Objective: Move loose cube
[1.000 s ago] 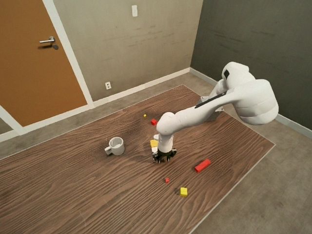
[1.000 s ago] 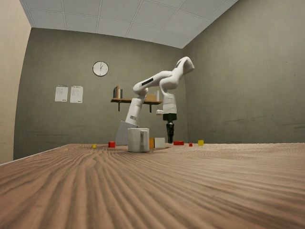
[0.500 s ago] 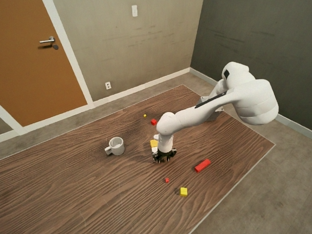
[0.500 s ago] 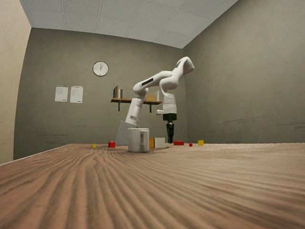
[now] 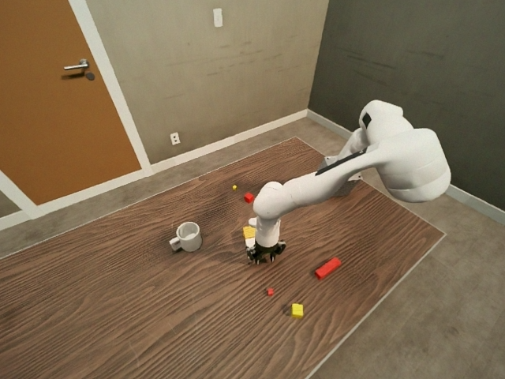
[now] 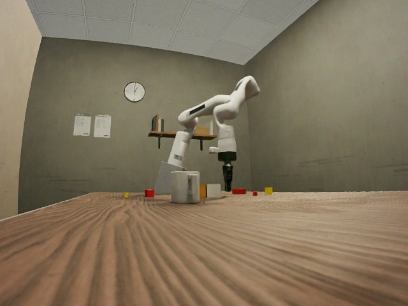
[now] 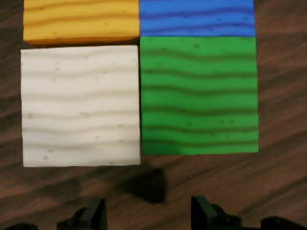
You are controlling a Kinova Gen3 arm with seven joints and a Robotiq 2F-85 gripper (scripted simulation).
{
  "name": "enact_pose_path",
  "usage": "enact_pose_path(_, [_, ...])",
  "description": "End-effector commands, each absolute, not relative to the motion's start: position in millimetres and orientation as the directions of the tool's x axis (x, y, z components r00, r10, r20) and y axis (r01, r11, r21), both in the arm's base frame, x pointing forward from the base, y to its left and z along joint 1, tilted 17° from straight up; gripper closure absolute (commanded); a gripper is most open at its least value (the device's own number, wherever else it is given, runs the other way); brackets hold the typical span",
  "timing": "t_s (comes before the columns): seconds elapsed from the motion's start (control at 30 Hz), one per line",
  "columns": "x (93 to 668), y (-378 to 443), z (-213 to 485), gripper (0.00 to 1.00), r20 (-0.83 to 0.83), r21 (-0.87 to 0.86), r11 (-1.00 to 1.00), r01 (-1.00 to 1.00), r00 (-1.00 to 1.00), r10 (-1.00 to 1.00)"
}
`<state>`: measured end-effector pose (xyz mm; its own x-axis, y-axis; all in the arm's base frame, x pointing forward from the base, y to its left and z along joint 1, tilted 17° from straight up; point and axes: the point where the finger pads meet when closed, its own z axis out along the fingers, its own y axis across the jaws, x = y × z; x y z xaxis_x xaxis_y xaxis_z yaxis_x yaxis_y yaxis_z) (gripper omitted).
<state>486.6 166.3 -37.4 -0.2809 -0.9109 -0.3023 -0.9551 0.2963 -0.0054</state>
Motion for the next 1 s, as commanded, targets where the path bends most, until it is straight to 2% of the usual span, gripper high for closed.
enact_pose_path(0.0, [490.0,165.1,-37.4,0.45,-0.304,-0.015,0.293,-0.956,-0.274,-0.912])
enact_pose_path(0.97, [489.5,157.6,-39.7,0.45,-0.303,-0.014,0.293,-0.956,-0.275,-0.912])
